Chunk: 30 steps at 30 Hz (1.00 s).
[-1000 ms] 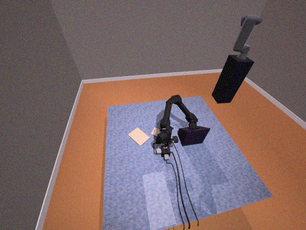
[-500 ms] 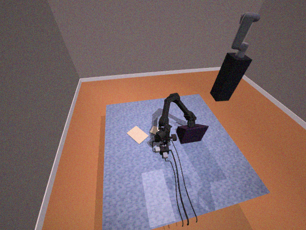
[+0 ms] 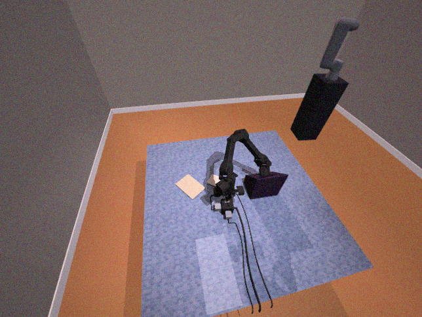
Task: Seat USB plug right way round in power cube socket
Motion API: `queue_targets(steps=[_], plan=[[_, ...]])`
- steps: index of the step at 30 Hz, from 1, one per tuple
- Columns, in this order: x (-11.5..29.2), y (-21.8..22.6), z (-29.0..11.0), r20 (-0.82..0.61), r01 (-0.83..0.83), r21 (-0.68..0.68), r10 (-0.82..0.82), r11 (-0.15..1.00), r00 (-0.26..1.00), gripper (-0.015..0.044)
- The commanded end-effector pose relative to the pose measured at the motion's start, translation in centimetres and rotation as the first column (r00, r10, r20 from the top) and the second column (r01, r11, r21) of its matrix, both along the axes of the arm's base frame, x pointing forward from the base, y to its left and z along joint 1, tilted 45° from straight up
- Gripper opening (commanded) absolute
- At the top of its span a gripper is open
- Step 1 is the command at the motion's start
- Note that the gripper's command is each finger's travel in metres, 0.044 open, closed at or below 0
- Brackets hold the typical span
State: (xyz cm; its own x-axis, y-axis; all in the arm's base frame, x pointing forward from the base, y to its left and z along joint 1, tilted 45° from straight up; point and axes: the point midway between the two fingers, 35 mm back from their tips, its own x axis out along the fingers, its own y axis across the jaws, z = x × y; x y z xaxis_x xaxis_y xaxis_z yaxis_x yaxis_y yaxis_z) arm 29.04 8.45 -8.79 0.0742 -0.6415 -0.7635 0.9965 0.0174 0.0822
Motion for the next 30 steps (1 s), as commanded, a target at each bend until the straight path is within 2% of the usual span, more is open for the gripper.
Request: queue_targets(steps=[1,30], plan=[[0.02,-0.15,-0.11,-0.002,-0.002,-0.003,0.002,1.000,1.000,0.0000],[0.04,-0.39,-0.36,-0.002,-0.002,-0.003,0.002,1.000,1.000,0.0000]])
